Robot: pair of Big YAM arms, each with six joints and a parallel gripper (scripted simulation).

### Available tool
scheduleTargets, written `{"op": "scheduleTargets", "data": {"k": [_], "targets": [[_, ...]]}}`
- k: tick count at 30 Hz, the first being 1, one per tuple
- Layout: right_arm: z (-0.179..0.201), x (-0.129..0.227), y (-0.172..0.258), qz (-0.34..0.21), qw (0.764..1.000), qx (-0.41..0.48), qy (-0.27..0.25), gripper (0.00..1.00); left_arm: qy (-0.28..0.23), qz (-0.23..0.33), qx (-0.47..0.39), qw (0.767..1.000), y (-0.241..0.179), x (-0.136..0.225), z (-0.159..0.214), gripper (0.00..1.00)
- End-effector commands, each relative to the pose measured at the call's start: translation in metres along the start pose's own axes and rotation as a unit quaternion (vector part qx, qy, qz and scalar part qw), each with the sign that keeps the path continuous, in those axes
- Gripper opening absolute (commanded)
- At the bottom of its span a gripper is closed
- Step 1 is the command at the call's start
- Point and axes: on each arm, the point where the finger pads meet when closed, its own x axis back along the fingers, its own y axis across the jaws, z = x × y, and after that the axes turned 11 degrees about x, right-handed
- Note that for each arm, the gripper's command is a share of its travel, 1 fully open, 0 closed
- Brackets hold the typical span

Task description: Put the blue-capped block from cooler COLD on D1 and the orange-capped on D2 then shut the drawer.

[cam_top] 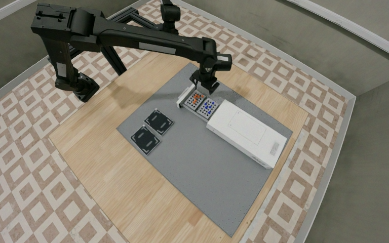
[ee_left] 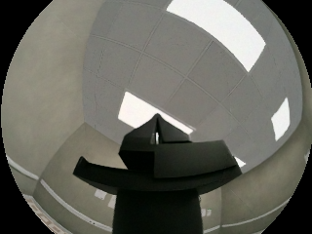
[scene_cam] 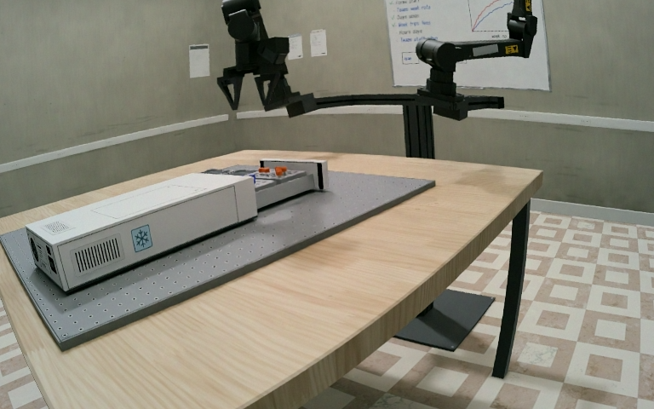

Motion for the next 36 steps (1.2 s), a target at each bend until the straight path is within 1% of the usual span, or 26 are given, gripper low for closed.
{"op": "scheduleTargets", "data": {"k": [1, 21, 23, 27, 29, 34, 36], "targets": [[-0.016, 0.006, -0.014, 0.014, 1.0, 0.011, -0.007, 1.0, 0.017, -0.003, 0.001, 1.0, 0.006, -0.008, 0.023, 0.0], [-0.016, 0.006, -0.014, 0.014, 1.0, 0.011, -0.007, 1.0, 0.017, -0.003, 0.001, 1.0, 0.006, -0.008, 0.023, 0.0], [-0.017, -0.006, -0.004, -0.001, 1.0, 0.017, 0.002, 1.0, 0.017, -0.003, 0.001, 1.0, 0.006, -0.008, 0.023, 0.0], [-0.02, -0.029, 0.018, 0.001, 1.0, 0.009, 0.0, 1.0, 0.017, -0.003, 0.001, 1.0, 0.006, -0.008, 0.023, 0.0], [-0.02, -0.028, 0.021, 0.019, 1.0, 0.003, -0.01, 1.0, 0.017, -0.003, 0.001, 1.0, 0.006, -0.008, 0.023, 0.0], [-0.022, -0.024, 0.034, 0.02, 1.0, 0.003, -0.012, 1.0, 0.017, -0.003, 0.001, 1.0, 0.006, -0.008, 0.023, 0.0], [-0.023, -0.031, 0.04, 0.02, 1.0, 0.003, -0.012, 1.0, 0.017, -0.003, 0.001, 1.0, 0.006, -0.008, 0.023, 0.0]]}}
